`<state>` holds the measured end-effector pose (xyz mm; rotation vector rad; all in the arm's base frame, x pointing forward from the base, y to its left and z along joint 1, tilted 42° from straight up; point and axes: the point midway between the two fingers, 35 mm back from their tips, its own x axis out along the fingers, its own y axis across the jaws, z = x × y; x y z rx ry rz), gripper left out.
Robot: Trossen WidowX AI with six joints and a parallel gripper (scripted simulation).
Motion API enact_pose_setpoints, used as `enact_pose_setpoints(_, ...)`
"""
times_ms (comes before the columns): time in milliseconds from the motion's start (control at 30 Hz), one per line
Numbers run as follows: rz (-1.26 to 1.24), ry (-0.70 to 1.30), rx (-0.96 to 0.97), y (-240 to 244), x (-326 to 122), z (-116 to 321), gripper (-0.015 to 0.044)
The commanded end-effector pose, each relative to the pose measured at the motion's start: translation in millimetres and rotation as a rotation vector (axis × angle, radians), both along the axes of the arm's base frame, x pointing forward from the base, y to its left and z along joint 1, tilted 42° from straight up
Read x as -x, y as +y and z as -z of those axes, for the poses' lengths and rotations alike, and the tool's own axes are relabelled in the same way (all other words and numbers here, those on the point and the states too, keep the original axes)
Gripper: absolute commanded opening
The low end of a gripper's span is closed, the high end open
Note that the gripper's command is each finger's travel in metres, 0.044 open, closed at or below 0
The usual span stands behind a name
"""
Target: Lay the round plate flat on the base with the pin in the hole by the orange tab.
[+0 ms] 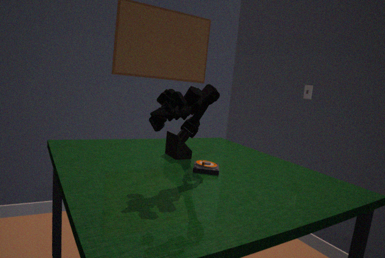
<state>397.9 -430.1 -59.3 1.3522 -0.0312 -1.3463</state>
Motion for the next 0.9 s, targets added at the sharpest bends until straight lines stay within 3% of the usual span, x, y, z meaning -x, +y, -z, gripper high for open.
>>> enact_pose_setpoints(0, -0.451, 0.282, -0.112, 72, -7, 7, 0.0)
enact_pose_setpoints(200, -0.908, 0.462, -0.202, 145, 3, 6, 0.0)
enact_pose_setpoints(433, -1.394, 0.528, -0.284, 225, 26, -9, 0.0)
enact_pose_setpoints(600, -1.704, 0.496, -0.323, 277, 46, -26, 0.0)
enact_pose_setpoints(867, -2.2, 0.278, -0.342, 362, 88, -75, 0.0)
